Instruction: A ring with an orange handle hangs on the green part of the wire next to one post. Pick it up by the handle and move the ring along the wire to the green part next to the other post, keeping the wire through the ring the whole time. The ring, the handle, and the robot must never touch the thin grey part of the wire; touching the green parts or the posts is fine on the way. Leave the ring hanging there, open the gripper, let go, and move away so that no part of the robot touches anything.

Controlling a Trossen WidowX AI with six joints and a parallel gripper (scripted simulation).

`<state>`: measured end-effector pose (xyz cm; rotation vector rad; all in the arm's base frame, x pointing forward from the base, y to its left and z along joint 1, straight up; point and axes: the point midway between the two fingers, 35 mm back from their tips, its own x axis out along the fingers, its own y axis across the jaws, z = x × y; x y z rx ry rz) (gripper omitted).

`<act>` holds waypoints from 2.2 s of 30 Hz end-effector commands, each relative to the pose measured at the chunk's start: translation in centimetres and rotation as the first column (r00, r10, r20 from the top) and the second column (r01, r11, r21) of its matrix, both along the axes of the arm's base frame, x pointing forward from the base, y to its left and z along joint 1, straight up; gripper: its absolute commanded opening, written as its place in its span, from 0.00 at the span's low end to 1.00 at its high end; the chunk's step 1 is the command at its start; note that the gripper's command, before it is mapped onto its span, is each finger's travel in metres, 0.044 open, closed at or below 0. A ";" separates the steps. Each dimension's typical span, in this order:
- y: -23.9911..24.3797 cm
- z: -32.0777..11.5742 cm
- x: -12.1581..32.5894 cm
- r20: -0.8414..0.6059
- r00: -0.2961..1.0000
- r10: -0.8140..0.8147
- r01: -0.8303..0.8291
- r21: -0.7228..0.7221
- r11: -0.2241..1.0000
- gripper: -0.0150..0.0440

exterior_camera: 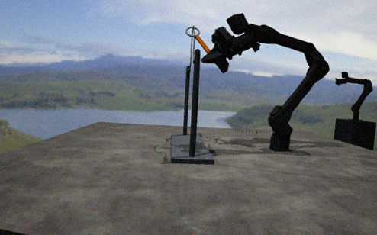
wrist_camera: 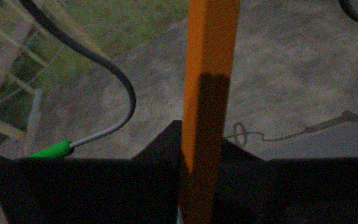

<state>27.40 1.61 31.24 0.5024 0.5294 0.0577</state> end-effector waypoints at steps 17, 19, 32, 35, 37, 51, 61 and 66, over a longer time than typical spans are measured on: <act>-1.5 -0.6 0.1 0.010 1.000 -0.006 0.008 -0.312 0.950 0.00; -1.7 -0.6 0.1 0.011 1.000 -0.006 0.009 -0.342 0.940 0.00; -2.8 -0.7 0.1 0.020 1.000 -0.007 0.016 -0.525 0.851 0.00; -3.0 -0.7 0.1 0.022 1.000 -0.007 0.018 -0.565 0.825 0.00; -3.2 -0.7 0.1 0.023 1.000 -0.007 0.019 -0.590 0.807 0.00; -4.4 -0.5 0.2 0.032 0.999 -0.005 0.027 -0.752 0.659 0.00; -5.2 -0.2 0.2 0.038 0.999 -0.002 0.033 -0.846 0.533 0.00; -5.5 0.0 0.2 0.040 0.999 0.000 0.035 -0.885 0.465 0.00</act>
